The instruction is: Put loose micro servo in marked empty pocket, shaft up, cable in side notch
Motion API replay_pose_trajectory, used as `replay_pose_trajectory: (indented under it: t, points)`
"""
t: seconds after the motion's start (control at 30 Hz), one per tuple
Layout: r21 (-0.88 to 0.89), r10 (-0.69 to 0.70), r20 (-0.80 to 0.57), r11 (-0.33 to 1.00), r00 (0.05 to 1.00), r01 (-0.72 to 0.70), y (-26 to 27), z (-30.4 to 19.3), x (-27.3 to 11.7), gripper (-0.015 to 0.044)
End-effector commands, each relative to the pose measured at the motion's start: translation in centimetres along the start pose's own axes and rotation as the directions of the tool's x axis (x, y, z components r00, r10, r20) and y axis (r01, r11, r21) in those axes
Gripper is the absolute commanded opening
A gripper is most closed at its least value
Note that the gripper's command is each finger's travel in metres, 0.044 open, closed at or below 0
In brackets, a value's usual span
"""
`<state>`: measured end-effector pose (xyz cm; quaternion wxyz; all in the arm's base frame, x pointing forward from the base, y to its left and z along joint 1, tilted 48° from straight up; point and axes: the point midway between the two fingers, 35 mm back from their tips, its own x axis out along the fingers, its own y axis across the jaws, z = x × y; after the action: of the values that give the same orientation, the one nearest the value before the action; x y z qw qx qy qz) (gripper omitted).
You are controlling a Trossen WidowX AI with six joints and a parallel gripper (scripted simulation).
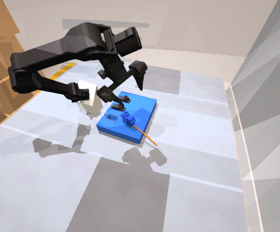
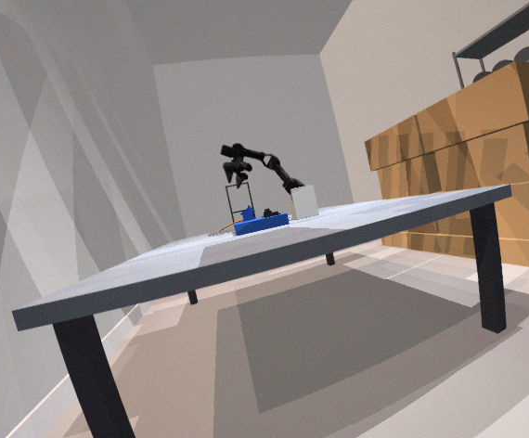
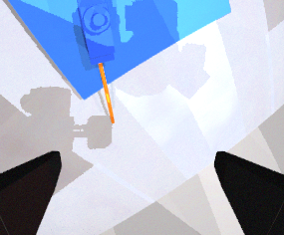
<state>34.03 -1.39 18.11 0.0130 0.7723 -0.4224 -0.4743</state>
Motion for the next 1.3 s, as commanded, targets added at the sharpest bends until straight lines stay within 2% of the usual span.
replay_pose_trajectory:
  t: [0.0,0.33,1.27]
  points:
    - [-0.062,0.094,0.077,0.994,0.993,-0.089,0.2,1.7,3.2,0.0440]
    - [-0.215,0.300,0.232,0.944,0.926,-0.252,1.8,5.0,9.8,0.0440]
    - [-0.218,0.304,0.233,0.942,0.924,-0.255,3.3,6.2,13.8,0.0440]
